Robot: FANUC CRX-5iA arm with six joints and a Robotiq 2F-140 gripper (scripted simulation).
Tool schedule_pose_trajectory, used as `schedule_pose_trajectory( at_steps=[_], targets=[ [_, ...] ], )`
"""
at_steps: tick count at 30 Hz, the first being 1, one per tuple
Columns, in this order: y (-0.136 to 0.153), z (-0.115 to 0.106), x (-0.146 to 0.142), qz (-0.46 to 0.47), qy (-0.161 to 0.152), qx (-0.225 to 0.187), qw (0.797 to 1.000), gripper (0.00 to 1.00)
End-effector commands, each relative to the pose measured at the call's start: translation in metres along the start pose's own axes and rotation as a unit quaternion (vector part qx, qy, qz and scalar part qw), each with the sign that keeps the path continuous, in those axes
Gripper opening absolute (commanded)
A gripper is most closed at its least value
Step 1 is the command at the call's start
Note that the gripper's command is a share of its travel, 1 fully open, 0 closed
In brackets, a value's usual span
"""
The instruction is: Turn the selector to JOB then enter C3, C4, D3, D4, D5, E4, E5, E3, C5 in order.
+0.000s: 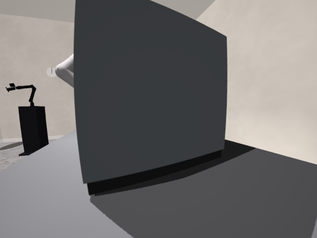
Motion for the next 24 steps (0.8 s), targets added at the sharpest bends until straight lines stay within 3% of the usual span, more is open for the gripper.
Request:
schedule_pose_trajectory(
  at_steps=[1,9,24],
  targets=[
    [0.000,-0.006,0.000,0.000,0.001,0.000,1.000,0.33],
    [0.000,-0.027,0.000,0.000,0.001,0.000,1.000,0.33],
    [0.000,-0.042,0.000,0.000,0.001,0.000,1.000,0.33]
  ],
)
Point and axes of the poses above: the point where the finger pads meet when closed, its own z axis out along the fingers, its own x axis across the jaws, y = z × x, the point moved 3 cm from there along -z, back along the fingers, and after that the axes turned 3 degrees about -z, right-handed, at the moved point
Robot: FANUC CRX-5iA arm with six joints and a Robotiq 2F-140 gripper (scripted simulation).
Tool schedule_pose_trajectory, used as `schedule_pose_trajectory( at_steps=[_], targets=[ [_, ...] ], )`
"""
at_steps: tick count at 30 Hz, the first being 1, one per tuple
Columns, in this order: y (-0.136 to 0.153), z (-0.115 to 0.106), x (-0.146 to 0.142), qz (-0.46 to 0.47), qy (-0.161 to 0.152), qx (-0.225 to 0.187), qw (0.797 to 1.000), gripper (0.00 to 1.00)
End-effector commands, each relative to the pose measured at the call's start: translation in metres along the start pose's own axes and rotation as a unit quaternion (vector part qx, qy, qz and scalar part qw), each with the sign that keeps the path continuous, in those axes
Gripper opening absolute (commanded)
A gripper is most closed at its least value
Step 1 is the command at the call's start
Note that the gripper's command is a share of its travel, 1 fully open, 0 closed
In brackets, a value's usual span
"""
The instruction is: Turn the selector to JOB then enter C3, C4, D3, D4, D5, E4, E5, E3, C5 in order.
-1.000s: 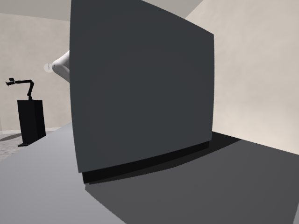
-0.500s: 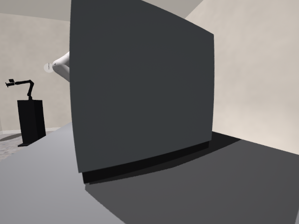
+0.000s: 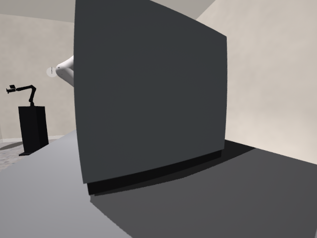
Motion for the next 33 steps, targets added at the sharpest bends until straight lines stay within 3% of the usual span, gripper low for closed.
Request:
schedule_pose_trajectory(
  at_steps=[1,2,33],
  targets=[
    [0.0004,-0.0010,-0.0006,0.000,-0.001,0.000,1.000,0.33],
    [0.0004,-0.0010,-0.0006,0.000,-0.001,0.000,1.000,0.00],
    [0.0004,-0.0010,-0.0006,0.000,-0.001,0.000,1.000,0.00]
  ],
)
Point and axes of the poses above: the point where the finger pads meet when closed, its own z axis out along the fingers, its own x axis across the jaws, y = z × x, the point moved 3 cm from there along -z, back along the fingers, and after that the axes turned 3 degrees about -z, right-handed, at the moved point
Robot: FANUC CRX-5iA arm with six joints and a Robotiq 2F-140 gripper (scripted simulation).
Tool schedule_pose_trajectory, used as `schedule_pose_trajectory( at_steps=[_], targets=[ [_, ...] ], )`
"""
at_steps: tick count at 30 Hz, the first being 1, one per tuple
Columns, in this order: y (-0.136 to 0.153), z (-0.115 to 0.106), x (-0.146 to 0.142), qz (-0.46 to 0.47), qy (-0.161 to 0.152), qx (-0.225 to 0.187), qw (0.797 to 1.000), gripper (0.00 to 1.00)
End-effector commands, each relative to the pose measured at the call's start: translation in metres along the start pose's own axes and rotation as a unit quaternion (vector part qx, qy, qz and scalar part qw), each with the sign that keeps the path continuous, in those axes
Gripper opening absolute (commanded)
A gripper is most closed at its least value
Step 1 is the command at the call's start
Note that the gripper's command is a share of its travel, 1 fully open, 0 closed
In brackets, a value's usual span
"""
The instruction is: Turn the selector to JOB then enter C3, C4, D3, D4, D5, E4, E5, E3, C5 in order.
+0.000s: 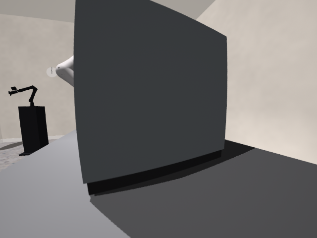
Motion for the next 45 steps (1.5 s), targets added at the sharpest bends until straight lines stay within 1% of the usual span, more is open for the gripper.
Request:
schedule_pose_trajectory(
  at_steps=[1,5,7,8,10,20,22,23,25,32,45],
  targets=[
    [0.000,0.000,0.000,0.000,0.000,0.000,1.000,0.00],
    [0.001,0.000,0.000,0.000,0.000,0.000,1.000,0.00],
    [0.010,0.001,-0.002,-0.002,0.000,0.000,1.000,0.00],
    [0.021,0.002,-0.004,-0.004,0.000,0.000,1.000,0.00],
    [0.053,0.006,-0.010,-0.010,0.000,0.000,1.000,0.00],
    [0.146,0.017,-0.026,-0.027,0.000,0.000,1.000,0.00],
    [0.146,0.017,-0.026,-0.027,0.000,0.000,1.000,0.00],
    [0.154,0.018,-0.028,-0.029,0.000,0.000,1.000,0.00],
    [0.160,0.019,-0.029,-0.030,0.000,0.000,1.000,0.00],
    [0.160,0.021,-0.029,-0.030,0.000,0.000,1.000,0.00],
    [0.160,0.037,-0.029,-0.030,0.000,0.000,1.000,0.00]
  ],
)
Point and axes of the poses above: the point where the finger pads meet when closed, its own z axis out along the fingers, its own x axis across the jaws, y = z × x, the point moved 3 cm from there along -z, back along the fingers, and after that the axes turned 3 degrees about -z, right-handed, at the moved point
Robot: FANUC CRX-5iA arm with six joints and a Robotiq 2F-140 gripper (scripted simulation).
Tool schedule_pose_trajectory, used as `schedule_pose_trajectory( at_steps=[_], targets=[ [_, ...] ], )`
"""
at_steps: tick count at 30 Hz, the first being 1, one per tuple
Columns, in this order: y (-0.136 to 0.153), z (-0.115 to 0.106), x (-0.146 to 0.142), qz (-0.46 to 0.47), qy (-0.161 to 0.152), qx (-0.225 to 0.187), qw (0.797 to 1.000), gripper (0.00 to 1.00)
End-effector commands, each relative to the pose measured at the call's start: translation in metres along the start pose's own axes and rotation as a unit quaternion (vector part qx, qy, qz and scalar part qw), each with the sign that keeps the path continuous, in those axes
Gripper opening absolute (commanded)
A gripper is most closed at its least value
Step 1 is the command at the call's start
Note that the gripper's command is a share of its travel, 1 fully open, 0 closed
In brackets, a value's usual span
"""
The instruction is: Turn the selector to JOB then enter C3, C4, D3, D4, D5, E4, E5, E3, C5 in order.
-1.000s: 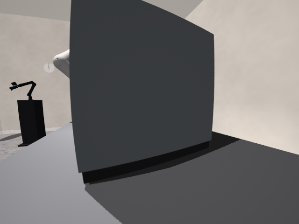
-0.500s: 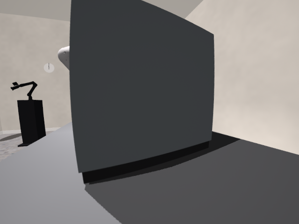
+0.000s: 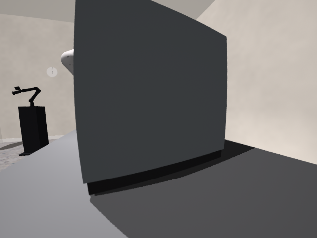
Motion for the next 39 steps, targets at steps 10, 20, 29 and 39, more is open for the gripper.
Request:
schedule_pose_trajectory(
  at_steps=[10,20,29,39],
  targets=[
    [0.0002,0.0053,-0.0004,0.000,0.000,0.000,1.000,0.00],
    [0.0002,0.0053,-0.0004,0.000,0.000,0.000,1.000,0.00],
    [0.0002,0.0056,-0.0004,0.000,0.000,0.000,1.000,0.00],
    [0.0002,0.0089,-0.0004,0.000,0.000,0.000,1.000,0.00]
  ],
)
Point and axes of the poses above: the point where the finger pads meet when closed, its own z axis out along the fingers, its own x axis across the jaws, y = z × x, the point moved 3 cm from there along -z, back along the fingers, and after that the axes turned 3 degrees about -z, right-handed, at the moved point
